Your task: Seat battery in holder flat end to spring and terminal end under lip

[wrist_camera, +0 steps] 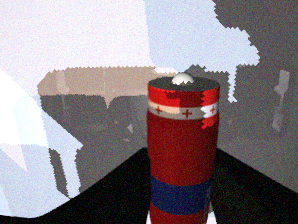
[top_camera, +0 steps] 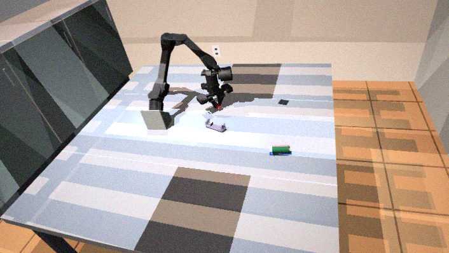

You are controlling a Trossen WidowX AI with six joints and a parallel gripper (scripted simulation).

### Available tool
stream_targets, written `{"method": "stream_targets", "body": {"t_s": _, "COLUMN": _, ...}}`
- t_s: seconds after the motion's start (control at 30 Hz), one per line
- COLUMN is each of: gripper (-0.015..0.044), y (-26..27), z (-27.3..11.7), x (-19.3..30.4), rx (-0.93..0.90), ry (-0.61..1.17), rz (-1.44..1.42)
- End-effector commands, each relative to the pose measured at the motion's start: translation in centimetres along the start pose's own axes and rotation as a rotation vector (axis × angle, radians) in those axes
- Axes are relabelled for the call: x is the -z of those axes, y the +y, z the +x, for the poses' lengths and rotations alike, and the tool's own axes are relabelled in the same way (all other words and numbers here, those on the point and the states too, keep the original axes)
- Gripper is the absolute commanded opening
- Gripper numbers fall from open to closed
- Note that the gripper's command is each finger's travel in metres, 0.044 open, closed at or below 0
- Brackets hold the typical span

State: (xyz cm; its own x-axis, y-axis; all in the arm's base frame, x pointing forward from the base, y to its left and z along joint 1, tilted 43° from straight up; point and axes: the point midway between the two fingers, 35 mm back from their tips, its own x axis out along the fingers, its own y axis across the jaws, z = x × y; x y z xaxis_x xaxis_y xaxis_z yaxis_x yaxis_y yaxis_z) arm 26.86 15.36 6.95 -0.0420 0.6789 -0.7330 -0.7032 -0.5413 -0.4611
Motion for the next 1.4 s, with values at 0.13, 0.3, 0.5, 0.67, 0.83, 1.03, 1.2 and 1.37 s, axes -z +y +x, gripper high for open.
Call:
{"method": "stream_targets", "body": {"t_s": 0.13, "gripper": 0.0083, "y": 0.0, "z": -2.0, "x": 0.2, "rx": -0.001, "ry": 0.002, "rz": 0.003}}
{"method": "stream_targets", "body": {"t_s": 0.3, "gripper": 0.0083, "y": 0.0, "z": -5.0, "x": 0.1, "rx": -0.001, "ry": 0.002, "rz": 0.003}}
{"method": "stream_targets", "body": {"t_s": 0.5, "gripper": 0.0083, "y": 0.2, "z": -5.1, "x": 0.6, "rx": -0.002, "ry": 0.004, "rz": 0.094}}
{"method": "stream_targets", "body": {"t_s": 0.67, "gripper": 0.0083, "y": 0.7, "z": -5.4, "x": 2.5, "rx": -0.004, "ry": 0.012, "rz": 0.402}}
{"method": "stream_targets", "body": {"t_s": 0.83, "gripper": 0.0083, "y": 1.4, "z": -5.7, "x": 4.3, "rx": -0.003, "ry": 0.019, "rz": 0.71}}
{"method": "stream_targets", "body": {"t_s": 1.03, "gripper": 0.0083, "y": 2.4, "z": -6.1, "x": 6.4, "rx": 0.0, "ry": 0.026, "rz": 1.082}}
{"method": "stream_targets", "body": {"t_s": 1.2, "gripper": 0.0083, "y": 3.3, "z": -6.5, "x": 8.1, "rx": 0.004, "ry": 0.029, "rz": 1.391}}
{"method": "stream_targets", "body": {"t_s": 1.37, "gripper": 0.0083, "y": 4.4, "z": -6.8, "x": 9.8, "rx": 0.008, "ry": 0.032, "rz": 1.701}}
